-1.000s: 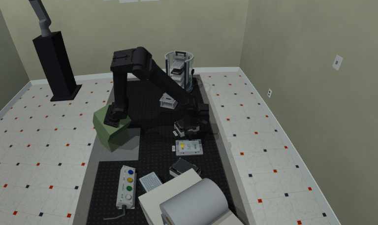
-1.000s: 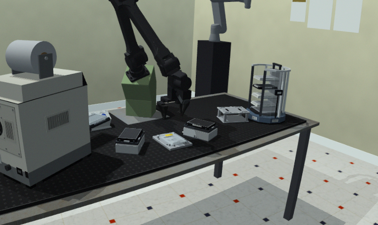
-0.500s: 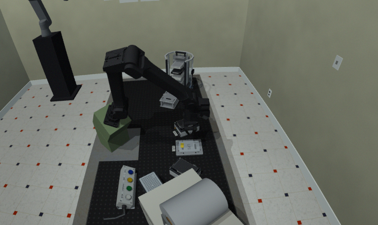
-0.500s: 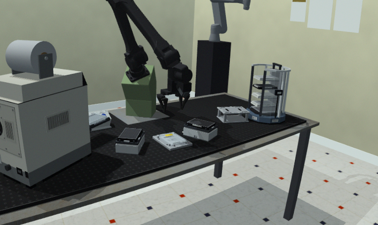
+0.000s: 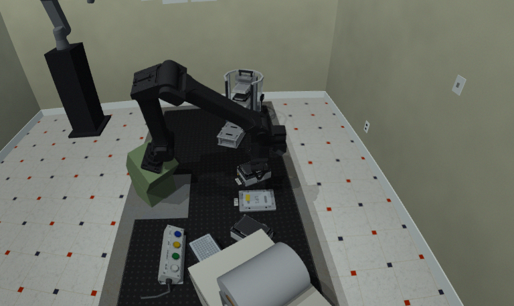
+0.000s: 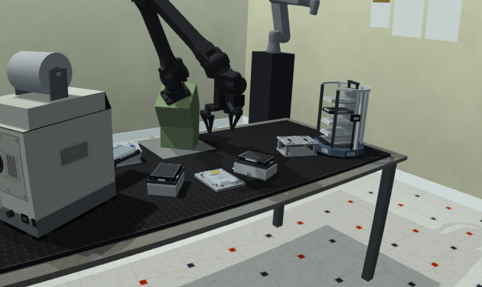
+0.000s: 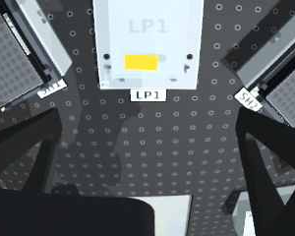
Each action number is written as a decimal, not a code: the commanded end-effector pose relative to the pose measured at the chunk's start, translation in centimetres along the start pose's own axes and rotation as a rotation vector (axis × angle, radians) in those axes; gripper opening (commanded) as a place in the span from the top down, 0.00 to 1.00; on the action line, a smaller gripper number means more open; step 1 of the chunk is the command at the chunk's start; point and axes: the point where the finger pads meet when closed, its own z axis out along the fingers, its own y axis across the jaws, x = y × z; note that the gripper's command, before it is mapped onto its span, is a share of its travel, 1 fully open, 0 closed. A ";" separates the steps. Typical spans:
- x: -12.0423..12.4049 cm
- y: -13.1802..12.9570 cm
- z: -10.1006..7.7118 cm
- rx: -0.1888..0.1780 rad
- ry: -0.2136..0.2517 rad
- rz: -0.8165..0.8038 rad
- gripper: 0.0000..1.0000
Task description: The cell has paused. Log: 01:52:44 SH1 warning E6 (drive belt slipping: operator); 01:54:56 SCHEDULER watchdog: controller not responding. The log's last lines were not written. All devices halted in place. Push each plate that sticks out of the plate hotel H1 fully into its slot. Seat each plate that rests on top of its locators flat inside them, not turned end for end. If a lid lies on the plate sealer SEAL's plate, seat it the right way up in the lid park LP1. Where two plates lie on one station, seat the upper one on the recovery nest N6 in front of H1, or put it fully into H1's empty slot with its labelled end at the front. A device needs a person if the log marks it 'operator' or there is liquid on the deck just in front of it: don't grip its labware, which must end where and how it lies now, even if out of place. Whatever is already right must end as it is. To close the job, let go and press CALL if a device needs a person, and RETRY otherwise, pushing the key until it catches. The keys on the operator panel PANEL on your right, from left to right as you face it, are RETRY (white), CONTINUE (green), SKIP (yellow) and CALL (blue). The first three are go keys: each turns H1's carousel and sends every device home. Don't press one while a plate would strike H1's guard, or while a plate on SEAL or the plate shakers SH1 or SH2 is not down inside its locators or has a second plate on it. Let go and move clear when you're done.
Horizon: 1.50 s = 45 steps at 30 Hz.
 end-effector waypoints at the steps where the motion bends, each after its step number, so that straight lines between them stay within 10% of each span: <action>1: -2.1 -0.2 -2.8 -0.008 -0.047 0.030 0.00; 18: -2.0 -0.2 -7.0 -0.011 -0.049 0.032 0.00; 23: 0.7 -1.2 -5.2 0.001 0.004 0.099 0.00; 36: 2.3 -4.1 -5.2 -0.003 -0.016 0.475 0.00; 45: 3.8 -6.3 -5.2 -0.001 -0.019 0.460 0.00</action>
